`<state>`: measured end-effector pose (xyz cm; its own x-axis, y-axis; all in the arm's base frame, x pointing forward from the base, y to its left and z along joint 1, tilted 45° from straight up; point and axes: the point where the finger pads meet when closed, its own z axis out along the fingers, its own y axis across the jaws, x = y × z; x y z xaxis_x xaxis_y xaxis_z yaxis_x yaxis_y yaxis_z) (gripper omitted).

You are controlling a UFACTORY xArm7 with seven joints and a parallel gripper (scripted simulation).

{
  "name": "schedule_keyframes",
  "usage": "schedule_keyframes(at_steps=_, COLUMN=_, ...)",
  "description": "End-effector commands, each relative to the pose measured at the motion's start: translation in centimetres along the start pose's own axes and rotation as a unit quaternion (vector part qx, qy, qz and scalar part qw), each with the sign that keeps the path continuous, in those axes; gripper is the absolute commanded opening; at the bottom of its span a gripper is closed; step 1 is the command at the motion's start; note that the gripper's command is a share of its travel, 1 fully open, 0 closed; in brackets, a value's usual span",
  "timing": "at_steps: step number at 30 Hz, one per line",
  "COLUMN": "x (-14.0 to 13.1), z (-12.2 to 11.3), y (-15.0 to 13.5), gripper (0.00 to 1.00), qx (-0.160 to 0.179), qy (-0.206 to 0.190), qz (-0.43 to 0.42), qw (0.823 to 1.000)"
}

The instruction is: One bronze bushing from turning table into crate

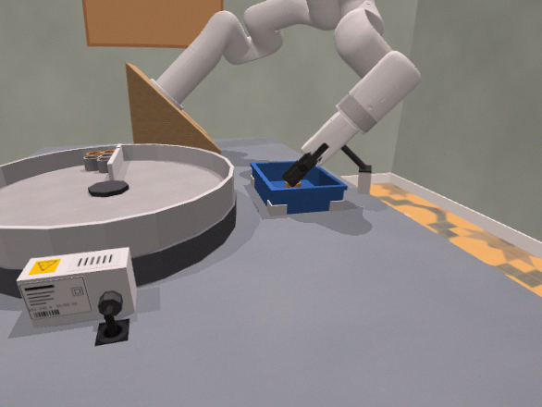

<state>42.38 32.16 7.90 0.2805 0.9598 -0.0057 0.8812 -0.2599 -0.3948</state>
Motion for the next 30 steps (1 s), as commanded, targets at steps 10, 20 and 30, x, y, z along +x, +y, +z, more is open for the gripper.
schedule_keyframes(at_steps=10, x=-0.1, z=-0.2, y=0.1, gripper=0.15, qx=-0.002, qy=0.001, qz=0.001, qw=1.000)
schedule_keyframes(at_steps=20, x=-0.5, z=-0.8, y=0.1, gripper=0.15, qx=-0.002, qy=0.001, qz=0.001, qw=1.000)
schedule_keyframes(at_steps=30, x=-2.8, z=-3.4, y=0.1, gripper=0.15, qx=-0.002, qy=0.001, qz=0.001, qw=1.000)
